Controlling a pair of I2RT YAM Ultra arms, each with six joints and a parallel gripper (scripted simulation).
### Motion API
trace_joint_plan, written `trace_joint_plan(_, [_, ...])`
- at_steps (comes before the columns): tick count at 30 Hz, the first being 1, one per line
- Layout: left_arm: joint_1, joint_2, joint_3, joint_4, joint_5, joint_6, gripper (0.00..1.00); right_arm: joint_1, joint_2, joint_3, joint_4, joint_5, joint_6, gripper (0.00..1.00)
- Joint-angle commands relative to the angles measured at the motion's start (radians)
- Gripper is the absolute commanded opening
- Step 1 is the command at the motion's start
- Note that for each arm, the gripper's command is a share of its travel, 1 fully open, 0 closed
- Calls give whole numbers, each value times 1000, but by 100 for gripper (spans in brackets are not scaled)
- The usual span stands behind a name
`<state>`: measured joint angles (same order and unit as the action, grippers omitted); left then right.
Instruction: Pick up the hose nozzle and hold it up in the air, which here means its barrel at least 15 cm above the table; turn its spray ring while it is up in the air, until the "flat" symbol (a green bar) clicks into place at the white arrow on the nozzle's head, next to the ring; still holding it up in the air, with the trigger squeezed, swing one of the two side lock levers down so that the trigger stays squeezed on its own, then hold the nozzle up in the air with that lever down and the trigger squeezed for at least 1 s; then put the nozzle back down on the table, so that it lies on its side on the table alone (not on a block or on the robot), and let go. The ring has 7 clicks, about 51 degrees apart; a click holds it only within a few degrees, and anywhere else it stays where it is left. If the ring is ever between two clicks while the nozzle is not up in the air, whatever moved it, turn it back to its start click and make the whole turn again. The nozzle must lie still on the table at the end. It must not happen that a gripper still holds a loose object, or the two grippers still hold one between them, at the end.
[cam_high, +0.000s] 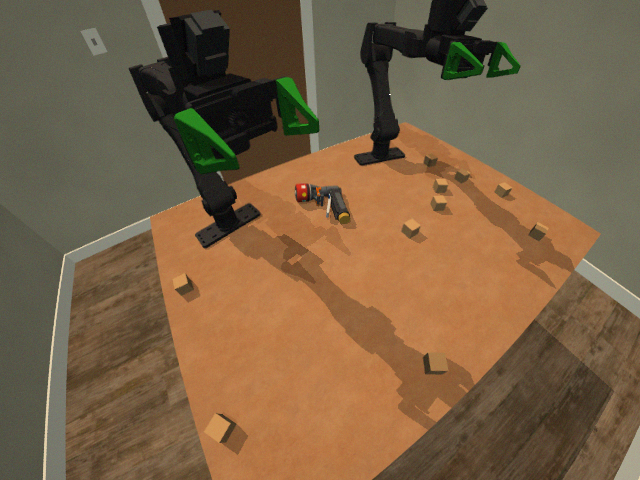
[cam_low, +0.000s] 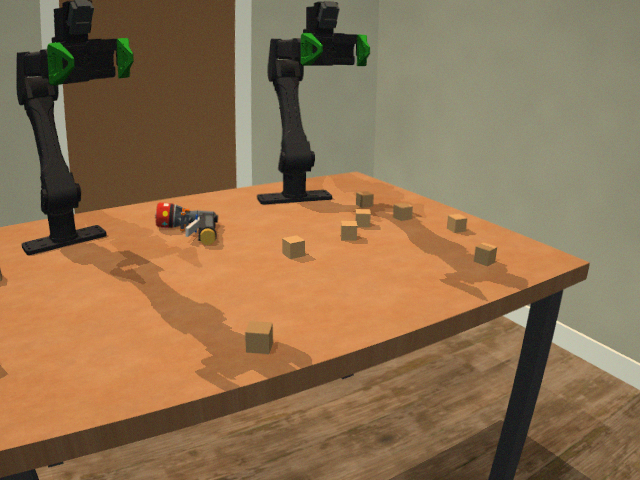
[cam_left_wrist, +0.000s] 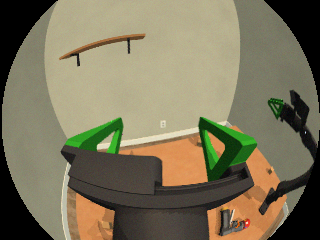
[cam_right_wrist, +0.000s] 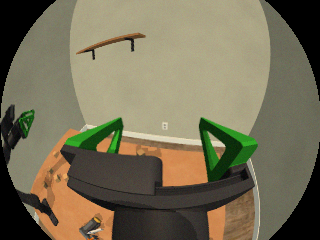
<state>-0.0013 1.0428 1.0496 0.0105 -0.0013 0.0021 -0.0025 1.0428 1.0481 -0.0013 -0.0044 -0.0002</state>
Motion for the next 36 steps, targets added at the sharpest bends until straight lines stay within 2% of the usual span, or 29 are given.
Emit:
trace_joint_plan(1, [7,1,-12,-17,7,-7,100,8,-1,39,15,6,7,100])
trace_joint_plan(7, [4,-10,25,4,6,-6,100,2,-1,39,4,8,6,100])
trace_joint_plan(8, [2,-3,10,-1,4,-5,36,1,1,21,12,8,4,100])
trace_joint_plan(24, [4,3,32,-19,5,-8,36,6,15,37,7,7,7,100])
trace_joint_plan(25, [2,2,12,-1,4,-6,36,6,15,37,7,7,7,78])
trace_joint_plan(32, [4,2,31,6,5,-7,36,6,15,37,7,7,6,78])
trace_joint_plan(36, [4,2,31,6,5,-7,36,30,47,42,-61,-22,-88,78])
